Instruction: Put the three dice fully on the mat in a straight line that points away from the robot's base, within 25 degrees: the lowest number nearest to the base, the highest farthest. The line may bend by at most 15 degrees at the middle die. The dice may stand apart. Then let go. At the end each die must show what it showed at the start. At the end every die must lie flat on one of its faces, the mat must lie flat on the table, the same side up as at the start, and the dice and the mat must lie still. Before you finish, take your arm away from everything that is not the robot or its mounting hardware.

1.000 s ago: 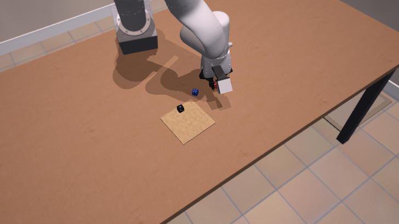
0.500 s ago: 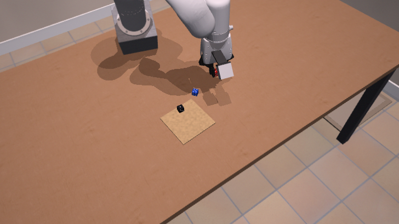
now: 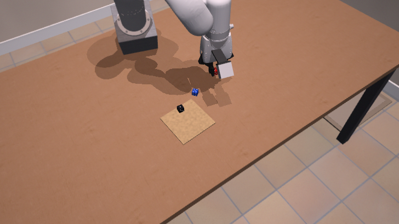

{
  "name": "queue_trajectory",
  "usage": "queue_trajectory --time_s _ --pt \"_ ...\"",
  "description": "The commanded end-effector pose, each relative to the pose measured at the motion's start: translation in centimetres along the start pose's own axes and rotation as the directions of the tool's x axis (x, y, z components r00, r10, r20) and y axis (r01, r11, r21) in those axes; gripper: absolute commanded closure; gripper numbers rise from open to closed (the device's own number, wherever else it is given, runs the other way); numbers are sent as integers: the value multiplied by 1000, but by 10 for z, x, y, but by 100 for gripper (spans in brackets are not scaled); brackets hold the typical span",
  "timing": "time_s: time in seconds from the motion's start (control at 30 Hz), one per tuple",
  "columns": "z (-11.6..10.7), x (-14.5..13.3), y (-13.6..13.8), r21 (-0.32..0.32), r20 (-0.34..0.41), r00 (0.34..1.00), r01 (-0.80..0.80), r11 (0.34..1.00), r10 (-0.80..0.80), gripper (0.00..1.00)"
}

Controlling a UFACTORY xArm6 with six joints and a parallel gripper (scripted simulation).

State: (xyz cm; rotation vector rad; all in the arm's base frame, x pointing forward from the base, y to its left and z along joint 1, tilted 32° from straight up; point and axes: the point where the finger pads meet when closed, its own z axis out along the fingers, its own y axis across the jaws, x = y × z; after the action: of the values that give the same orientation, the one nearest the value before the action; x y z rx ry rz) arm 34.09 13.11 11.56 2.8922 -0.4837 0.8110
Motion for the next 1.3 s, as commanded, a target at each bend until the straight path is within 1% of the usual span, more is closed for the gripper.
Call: queue_trajectory --time_s 0.0,0.13,0.27,0.3,0.4,0.5,0.6,0.7,0.8,1.27 --pt "0 7 6 0 7 1000 14 1000 -14 85" --pt "2 27 28 -2 26 998 62 998 -62 85" --pt "2 55 63 5 34 991 127 992 -127 85" --pt "2 55 63 5 34 991 127 992 -127 85" --pt "0 76 91 9 25 984 175 984 -176 85" --pt "0 76 91 9 25 984 175 984 -176 85" --pt "-2 91 114 7 10 977 213 977 -213 85" --pt "-4 99 129 4 -1 972 235 972 -235 85" --pt "-5 101 133 3 -5 970 242 970 -242 85" --pt "-4 101 133 2 -5 970 242 970 -242 85"
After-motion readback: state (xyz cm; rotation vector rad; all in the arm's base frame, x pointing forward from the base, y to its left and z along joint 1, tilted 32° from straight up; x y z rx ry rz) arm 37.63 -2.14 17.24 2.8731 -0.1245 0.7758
